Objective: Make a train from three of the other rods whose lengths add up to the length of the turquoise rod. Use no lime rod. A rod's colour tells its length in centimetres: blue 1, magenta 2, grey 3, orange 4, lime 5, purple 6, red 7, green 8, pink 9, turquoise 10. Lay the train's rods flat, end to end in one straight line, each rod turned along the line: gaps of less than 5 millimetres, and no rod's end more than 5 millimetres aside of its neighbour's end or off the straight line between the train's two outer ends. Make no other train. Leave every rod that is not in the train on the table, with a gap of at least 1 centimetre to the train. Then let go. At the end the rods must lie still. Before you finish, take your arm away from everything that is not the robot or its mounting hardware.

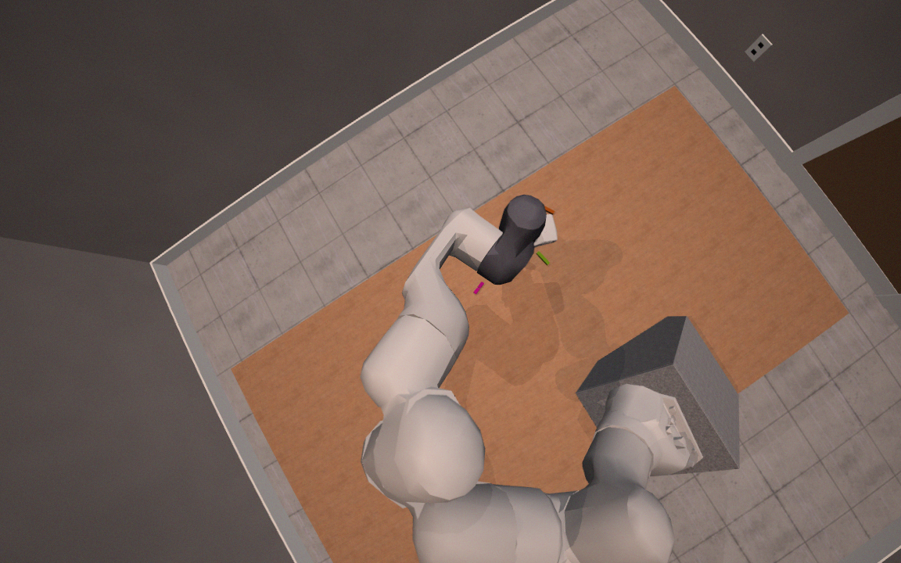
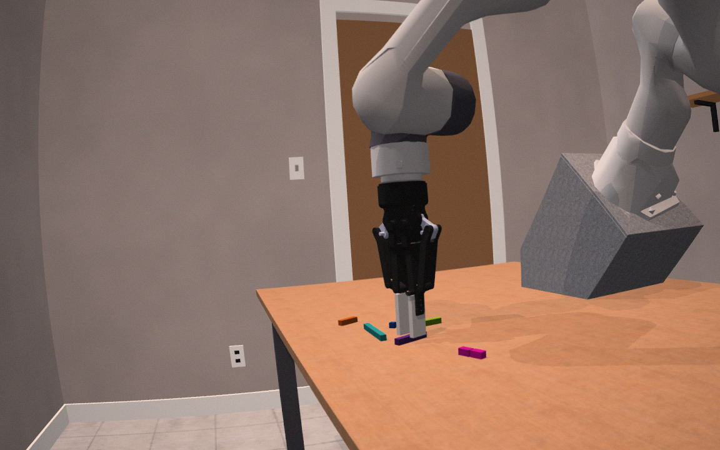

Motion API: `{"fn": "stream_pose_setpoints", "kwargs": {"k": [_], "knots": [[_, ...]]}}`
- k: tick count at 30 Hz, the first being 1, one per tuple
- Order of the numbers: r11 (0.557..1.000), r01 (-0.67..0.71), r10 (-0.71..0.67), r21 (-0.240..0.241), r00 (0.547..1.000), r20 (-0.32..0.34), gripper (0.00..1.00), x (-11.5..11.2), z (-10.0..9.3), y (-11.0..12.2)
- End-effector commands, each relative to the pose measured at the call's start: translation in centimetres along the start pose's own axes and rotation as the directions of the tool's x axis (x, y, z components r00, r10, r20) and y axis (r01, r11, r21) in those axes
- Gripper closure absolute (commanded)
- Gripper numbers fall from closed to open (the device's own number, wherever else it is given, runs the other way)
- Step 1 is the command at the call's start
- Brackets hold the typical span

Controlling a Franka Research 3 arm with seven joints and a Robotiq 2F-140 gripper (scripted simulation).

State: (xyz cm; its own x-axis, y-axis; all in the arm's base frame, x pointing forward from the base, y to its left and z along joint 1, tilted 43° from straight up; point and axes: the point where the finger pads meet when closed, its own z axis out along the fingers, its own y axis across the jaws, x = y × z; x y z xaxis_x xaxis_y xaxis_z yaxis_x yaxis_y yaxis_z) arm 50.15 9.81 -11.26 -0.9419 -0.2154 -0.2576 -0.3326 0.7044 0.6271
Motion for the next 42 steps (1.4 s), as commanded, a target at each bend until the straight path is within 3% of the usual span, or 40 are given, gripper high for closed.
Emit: {"fn": "stream_pose_setpoints", "kwargs": {"k": [1, 42], "knots": [[1.0, 0.009, -0.009, 0.003, 1.0, 0.001, 0.85, -0.06, 0.36, -0.05], [1.0, 0.009, -0.009, 0.003, 1.0, 0.001, 0.85, -0.06, 0.9, -0.05]]}}
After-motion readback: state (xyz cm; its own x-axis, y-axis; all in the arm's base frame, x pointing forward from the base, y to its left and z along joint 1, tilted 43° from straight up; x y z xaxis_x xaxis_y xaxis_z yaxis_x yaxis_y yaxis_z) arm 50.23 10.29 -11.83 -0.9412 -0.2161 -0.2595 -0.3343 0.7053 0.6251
